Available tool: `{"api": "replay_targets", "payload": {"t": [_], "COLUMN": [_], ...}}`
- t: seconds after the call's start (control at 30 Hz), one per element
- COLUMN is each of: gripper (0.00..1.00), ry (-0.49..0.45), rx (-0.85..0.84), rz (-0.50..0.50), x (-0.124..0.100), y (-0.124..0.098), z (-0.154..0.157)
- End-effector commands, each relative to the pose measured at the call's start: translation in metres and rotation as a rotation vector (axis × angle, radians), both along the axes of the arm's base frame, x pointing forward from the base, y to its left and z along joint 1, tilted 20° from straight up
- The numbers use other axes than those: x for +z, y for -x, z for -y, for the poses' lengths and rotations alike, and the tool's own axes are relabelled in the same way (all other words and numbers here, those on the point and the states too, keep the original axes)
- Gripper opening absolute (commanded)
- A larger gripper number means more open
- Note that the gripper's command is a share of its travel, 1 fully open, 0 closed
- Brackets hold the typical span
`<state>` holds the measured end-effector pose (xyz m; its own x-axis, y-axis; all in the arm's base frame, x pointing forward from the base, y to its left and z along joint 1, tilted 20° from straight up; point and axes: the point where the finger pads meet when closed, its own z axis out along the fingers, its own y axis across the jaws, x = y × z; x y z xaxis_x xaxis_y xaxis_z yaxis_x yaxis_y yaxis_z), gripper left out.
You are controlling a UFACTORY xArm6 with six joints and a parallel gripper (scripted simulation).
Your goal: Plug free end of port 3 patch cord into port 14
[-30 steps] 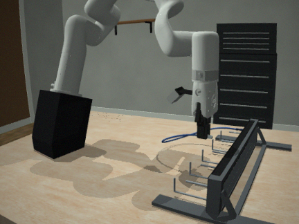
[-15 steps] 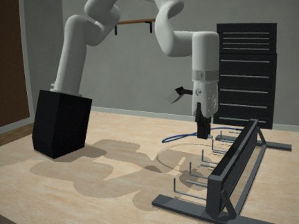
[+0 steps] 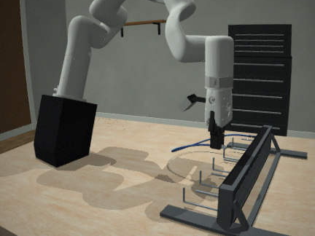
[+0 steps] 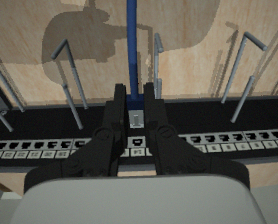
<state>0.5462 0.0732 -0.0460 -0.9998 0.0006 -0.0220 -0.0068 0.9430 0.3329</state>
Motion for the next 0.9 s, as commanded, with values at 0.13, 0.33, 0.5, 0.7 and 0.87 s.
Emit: {"api": "replay_targets", "payload": {"t": [0.13,0.33,0.5,0.7,0.87], "gripper": [0.00,0.00,0.00,0.00,0.00], "ry": [0.000,0.000,0.000,0.000,0.000], "rx": [-0.001,-0.001,-0.001,-0.001,-0.001], "rz": [0.004,0.004,0.004,0.004,0.004], "x": [-0.009,-0.013,-0.017,-0.019,-0.019], "y": [-0.014,-0.019,-0.024,-0.026,-0.027], "z": [-0.003,-0.004,-0.005,-0.005,-0.006]}}
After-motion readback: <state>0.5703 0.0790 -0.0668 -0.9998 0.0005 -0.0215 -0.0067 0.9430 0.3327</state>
